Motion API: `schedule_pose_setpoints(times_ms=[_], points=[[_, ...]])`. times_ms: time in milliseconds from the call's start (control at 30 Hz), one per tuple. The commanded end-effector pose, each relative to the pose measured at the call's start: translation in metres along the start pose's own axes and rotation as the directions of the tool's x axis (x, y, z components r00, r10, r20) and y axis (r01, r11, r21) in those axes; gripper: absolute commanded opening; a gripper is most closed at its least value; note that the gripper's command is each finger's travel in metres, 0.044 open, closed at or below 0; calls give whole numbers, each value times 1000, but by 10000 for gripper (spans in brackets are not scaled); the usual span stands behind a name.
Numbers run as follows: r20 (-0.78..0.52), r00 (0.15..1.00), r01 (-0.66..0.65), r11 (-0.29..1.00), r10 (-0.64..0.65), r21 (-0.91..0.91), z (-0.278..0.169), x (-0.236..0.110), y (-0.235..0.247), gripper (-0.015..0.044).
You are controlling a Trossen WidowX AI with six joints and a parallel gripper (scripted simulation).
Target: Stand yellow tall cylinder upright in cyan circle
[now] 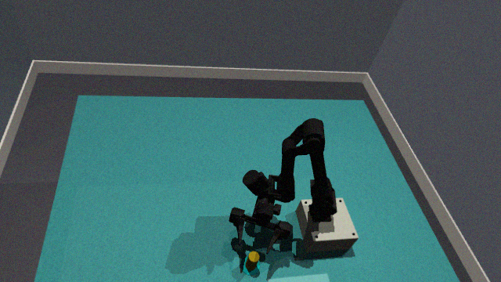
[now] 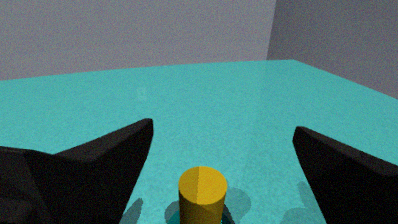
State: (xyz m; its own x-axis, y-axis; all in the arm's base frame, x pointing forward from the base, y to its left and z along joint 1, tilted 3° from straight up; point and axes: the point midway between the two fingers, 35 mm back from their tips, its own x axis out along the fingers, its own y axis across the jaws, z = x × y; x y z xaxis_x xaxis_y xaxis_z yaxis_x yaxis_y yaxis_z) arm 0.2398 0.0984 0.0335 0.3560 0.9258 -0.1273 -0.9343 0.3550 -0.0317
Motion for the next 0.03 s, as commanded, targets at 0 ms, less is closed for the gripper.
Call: schedule_pose_setpoints(times_ms=[0], points=[[-1, 1000, -1, 1000, 1, 6, 12, -1, 3, 400]])
